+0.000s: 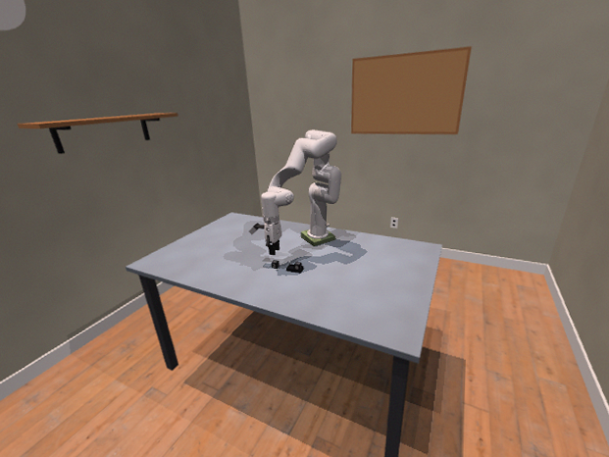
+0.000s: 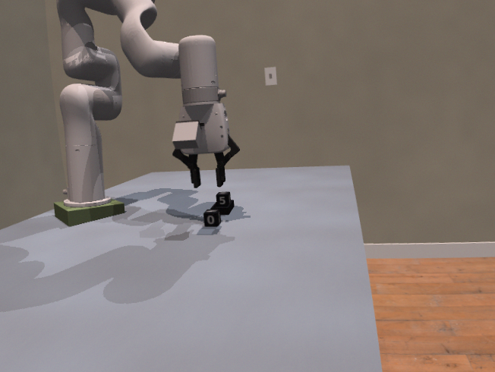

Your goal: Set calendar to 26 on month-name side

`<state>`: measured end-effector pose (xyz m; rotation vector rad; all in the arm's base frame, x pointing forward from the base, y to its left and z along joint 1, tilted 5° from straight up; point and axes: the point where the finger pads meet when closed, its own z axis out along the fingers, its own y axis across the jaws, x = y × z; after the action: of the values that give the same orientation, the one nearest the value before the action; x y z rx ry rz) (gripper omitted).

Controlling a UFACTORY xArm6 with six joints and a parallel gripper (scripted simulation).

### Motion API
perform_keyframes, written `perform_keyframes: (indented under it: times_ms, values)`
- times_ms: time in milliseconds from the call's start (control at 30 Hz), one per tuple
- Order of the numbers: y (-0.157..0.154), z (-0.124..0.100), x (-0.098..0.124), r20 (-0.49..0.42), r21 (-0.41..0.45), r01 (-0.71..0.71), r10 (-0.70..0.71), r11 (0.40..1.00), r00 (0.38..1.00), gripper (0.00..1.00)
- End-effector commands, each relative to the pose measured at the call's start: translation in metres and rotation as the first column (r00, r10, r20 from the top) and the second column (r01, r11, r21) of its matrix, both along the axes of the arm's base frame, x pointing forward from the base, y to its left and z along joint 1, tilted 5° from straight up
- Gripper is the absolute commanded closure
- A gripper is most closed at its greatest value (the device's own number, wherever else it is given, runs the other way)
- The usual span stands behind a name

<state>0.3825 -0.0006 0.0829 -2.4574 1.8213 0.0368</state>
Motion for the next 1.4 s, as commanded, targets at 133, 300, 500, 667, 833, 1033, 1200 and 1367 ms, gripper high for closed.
perform_keyframes:
  times_ms: [133,300,500,667,833,1033,1200,1367]
  values:
    - [0.000,-0.007,0.002,0.004,0.000,0.000,0.000,1.000,1.000,0.53]
    - [0.001,-0.015,0.002,0.004,0.000,0.000,0.000,1.000,1.000,0.53]
    - [0.001,-0.025,0.002,0.004,0.000,0.000,0.000,1.000,1.000,0.53]
    - [0.002,-0.029,0.002,0.004,0.000,0.000,0.000,1.000,1.000,0.53]
    - [0.002,-0.036,0.003,0.004,0.000,0.000,0.000,1.000,1.000,0.53]
    - [0.002,-0.042,0.003,0.004,0.000,0.000,0.000,1.000,1.000,0.53]
    - [0.002,-0.044,0.003,0.004,0.000,0.000,0.000,1.000,1.000,0.53]
    - [0.003,-0.046,0.003,0.004,0.000,0.000,0.000,1.000,1.000,0.53]
